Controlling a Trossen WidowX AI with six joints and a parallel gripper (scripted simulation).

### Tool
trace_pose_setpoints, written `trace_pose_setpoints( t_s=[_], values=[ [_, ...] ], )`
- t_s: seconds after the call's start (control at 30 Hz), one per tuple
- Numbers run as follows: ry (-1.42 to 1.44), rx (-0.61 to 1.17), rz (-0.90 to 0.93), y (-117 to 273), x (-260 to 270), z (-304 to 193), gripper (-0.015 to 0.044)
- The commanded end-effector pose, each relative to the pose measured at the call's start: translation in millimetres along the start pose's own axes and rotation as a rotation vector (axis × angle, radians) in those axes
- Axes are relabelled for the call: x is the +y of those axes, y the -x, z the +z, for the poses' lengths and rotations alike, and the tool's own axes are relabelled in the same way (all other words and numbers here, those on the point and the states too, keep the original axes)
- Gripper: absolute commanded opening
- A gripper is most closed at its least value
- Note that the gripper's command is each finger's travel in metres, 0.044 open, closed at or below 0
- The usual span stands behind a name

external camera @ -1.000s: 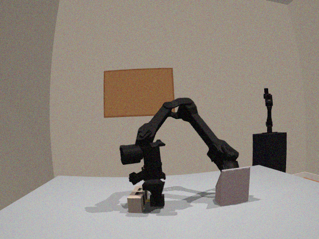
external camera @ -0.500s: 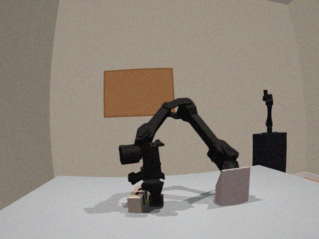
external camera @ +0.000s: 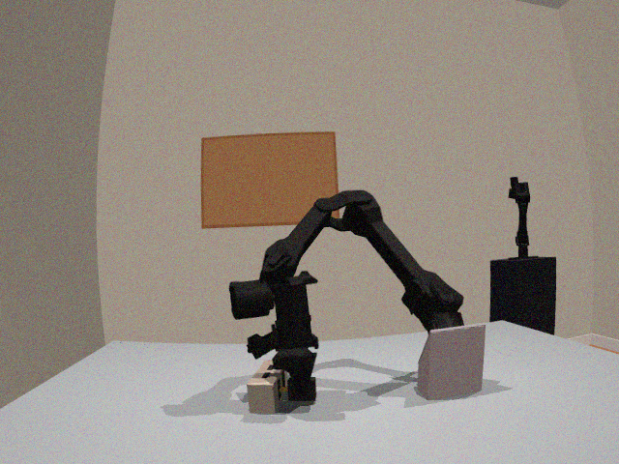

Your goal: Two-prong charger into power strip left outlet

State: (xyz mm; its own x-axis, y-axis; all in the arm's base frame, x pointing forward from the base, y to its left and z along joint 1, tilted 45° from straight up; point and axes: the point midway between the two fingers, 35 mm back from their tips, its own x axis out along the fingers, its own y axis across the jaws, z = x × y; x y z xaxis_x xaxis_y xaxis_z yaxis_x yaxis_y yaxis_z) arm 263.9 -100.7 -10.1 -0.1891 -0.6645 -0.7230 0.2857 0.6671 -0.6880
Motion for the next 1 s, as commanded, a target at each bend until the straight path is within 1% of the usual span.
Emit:
trace_pose_setpoints(
  t_s=[0.0, 0.97],
  values=[
    [0.005, -0.002, -0.005, 0.1, -0.7, 1.1, 0.0],
    [0.005, -0.002, -0.005, 0.8, -0.8, 9.9, 0.0]
  ],
)
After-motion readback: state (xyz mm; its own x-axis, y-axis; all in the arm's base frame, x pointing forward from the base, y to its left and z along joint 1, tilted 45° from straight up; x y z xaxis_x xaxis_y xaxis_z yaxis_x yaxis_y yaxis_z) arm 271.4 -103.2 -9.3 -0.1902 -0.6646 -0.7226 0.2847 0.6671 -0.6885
